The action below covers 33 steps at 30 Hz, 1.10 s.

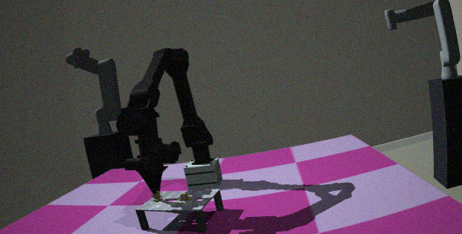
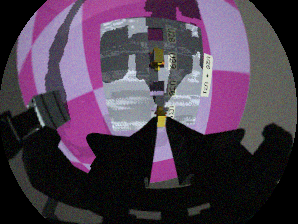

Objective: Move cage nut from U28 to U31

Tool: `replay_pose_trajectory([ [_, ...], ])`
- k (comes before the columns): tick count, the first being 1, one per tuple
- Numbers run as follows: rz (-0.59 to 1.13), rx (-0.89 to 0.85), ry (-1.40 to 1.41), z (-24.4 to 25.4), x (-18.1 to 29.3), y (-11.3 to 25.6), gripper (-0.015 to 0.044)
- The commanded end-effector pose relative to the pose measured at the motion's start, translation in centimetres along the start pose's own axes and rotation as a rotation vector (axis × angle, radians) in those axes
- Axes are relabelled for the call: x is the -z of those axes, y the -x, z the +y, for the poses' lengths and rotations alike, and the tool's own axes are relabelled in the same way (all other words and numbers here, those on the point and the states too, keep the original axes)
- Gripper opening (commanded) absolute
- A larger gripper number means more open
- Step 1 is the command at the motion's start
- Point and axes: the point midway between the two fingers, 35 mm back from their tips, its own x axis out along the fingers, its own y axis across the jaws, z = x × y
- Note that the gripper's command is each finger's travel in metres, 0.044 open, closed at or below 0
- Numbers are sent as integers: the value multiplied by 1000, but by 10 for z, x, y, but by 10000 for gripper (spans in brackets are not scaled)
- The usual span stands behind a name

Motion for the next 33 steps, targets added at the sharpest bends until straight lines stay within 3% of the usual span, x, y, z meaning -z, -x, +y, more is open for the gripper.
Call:
replay_pose_trajectory([
  [1,0,6,2,0,0,1,35],
  [33,0,41,2,3,0,0,35],
])
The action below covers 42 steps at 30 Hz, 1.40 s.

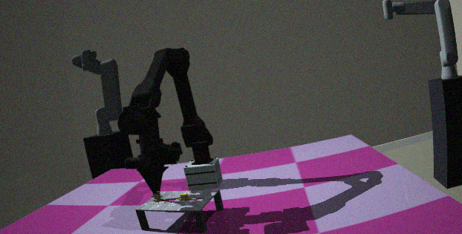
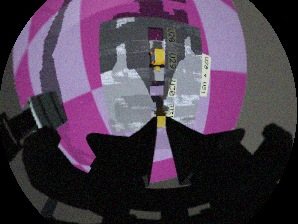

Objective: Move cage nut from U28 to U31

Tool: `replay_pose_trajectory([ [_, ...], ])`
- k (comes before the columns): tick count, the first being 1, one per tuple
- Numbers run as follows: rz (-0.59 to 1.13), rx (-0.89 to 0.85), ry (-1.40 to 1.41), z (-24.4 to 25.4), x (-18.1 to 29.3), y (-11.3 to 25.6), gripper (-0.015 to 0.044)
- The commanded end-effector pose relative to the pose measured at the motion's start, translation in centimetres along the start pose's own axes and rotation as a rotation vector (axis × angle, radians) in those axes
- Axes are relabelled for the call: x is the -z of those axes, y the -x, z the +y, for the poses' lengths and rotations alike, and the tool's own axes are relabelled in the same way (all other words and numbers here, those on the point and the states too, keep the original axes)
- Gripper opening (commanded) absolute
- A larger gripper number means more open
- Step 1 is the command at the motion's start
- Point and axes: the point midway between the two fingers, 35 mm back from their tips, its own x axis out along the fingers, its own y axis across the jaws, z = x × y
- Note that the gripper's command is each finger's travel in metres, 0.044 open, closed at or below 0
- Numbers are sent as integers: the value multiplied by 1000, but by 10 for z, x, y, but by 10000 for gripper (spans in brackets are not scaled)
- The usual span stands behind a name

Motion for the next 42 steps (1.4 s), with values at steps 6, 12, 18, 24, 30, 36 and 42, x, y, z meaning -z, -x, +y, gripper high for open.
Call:
replay_pose_trajectory([
  [6,-1,12,2,1,0,0,35],
  [12,-1,19,2,1,0,0,35],
  [18,-1,28,1,2,0,-1,35],
  [24,-1,34,1,2,0,-1,35],
  [30,-1,45,1,3,0,-1,35],
  [36,-1,49,1,3,0,-1,35],
  [42,-1,60,1,4,-1,-1,35],
])
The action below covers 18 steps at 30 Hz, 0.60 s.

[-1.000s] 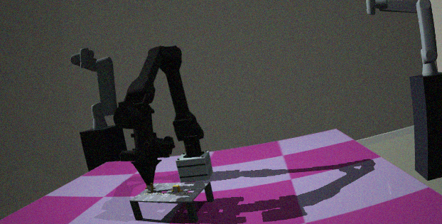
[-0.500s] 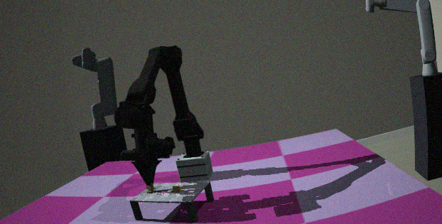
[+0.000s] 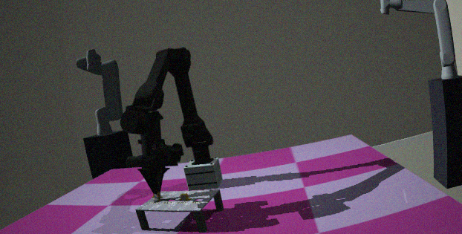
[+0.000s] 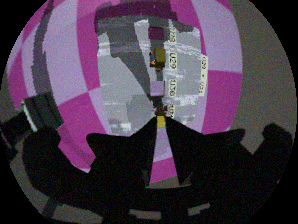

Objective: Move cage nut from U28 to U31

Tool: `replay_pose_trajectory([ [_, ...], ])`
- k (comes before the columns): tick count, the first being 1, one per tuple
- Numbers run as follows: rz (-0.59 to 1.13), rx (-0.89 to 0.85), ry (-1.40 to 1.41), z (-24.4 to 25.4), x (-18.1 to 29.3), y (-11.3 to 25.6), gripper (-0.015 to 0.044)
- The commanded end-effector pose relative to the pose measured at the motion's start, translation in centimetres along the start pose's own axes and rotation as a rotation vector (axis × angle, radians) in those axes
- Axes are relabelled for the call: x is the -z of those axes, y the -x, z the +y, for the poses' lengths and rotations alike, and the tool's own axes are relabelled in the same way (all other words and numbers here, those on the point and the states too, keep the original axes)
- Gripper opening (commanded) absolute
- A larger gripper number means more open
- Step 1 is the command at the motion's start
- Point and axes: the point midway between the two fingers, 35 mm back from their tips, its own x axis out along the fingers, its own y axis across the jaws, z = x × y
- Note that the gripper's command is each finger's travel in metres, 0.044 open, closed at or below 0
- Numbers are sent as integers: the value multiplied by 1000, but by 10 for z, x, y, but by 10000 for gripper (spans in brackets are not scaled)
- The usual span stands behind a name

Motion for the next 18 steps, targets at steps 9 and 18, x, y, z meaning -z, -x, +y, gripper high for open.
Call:
replay_pose_trajectory([
  [9,-2,19,1,1,0,0,35],
  [18,-2,31,0,2,0,0,35],
])
